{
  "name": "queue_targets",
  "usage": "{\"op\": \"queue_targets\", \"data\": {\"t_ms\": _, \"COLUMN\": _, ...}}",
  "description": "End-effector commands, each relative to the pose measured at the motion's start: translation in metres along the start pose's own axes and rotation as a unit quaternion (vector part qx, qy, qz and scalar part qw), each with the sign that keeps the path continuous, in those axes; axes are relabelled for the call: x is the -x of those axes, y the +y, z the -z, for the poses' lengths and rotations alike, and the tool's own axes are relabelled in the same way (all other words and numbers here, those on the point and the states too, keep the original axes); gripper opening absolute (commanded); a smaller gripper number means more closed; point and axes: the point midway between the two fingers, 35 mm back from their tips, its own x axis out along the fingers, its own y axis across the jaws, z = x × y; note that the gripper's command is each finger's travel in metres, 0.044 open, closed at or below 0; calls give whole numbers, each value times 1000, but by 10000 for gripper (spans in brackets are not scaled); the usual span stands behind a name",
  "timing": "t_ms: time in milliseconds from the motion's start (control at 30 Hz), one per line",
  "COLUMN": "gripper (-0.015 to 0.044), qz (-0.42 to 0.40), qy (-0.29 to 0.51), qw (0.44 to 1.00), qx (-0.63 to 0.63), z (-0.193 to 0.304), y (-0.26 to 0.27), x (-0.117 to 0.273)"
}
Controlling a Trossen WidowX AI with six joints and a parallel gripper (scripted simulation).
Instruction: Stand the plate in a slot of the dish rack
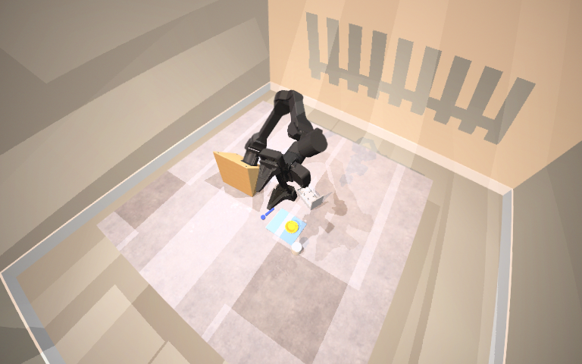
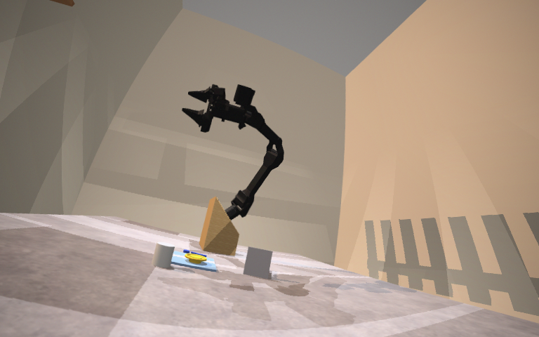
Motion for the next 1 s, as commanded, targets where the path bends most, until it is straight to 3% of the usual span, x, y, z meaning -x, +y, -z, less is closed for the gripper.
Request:
{"op": "queue_targets", "data": {"t_ms": 0, "gripper": 400, "qz": -66, "qy": 2, "qw": 998, "qx": 25, "z": 2, "y": 34, "x": -4}}
{"op": "queue_targets", "data": {"t_ms": 467, "gripper": 400, "qz": -290, "qy": 17, "qw": 953, "qx": 91, "z": 20, "y": 140, "x": 8}}
{"op": "queue_targets", "data": {"t_ms": 967, "gripper": 400, "qz": -517, "qy": 62, "qw": 847, "qx": 105, "z": 49, "y": 232, "x": 58}}
